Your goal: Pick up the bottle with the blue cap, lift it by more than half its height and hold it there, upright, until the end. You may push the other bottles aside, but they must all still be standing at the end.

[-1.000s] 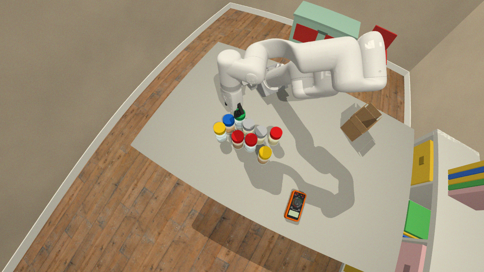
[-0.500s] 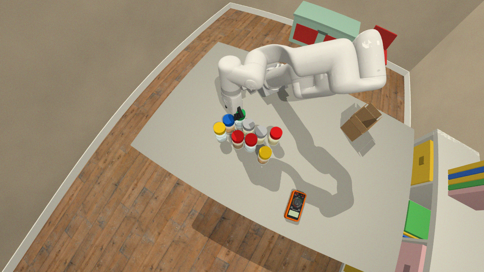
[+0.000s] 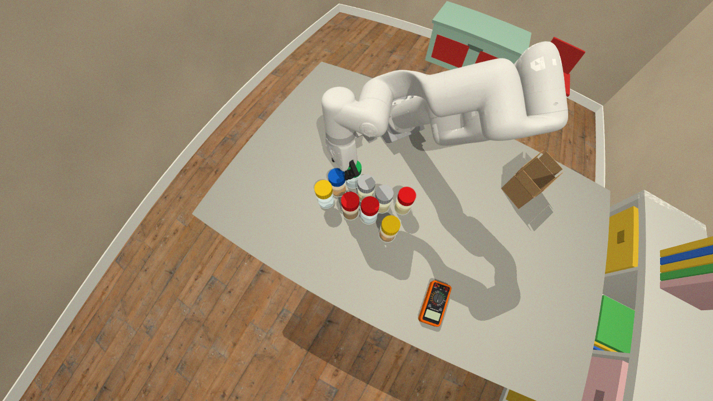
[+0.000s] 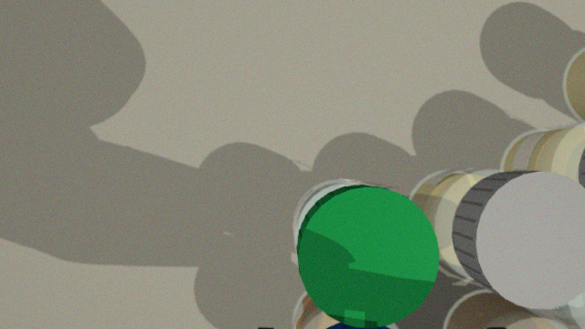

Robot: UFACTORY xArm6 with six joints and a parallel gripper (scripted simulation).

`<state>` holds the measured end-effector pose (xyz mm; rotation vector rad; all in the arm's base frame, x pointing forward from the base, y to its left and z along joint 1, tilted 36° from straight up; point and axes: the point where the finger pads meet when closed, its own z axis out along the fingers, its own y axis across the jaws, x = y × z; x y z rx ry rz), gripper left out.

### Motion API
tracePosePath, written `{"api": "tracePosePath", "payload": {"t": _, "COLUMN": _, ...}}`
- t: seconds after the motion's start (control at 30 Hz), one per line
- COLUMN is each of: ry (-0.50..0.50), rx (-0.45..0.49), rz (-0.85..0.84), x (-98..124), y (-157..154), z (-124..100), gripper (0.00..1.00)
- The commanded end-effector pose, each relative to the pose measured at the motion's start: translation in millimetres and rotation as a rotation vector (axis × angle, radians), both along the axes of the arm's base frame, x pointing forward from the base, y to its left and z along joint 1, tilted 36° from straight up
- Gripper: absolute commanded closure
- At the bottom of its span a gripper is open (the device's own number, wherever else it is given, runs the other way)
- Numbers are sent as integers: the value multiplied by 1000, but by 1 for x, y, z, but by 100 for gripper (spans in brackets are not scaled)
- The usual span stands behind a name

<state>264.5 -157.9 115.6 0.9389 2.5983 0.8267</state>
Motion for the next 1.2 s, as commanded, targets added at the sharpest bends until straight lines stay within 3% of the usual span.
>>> {"api": "tracePosePath", "payload": {"t": 0.0, "ry": -2, "rx": -2, "rz": -1, "x": 11, "y": 9, "z": -19, "gripper": 21}}
{"api": "tracePosePath", "payload": {"t": 0.1, "ry": -2, "rx": -2, "rz": -1, "x": 17, "y": 15, "z": -31, "gripper": 21}}
{"api": "tracePosePath", "payload": {"t": 0.37, "ry": 2, "rx": 0, "rz": 0, "x": 15, "y": 16, "z": -31, "gripper": 21}}
{"api": "tracePosePath", "payload": {"t": 0.67, "ry": -5, "rx": -3, "rz": -1, "x": 36, "y": 32, "z": -65, "gripper": 21}}
{"api": "tracePosePath", "payload": {"t": 1.17, "ry": -1, "rx": -1, "rz": -1, "x": 41, "y": 25, "z": -61, "gripper": 21}}
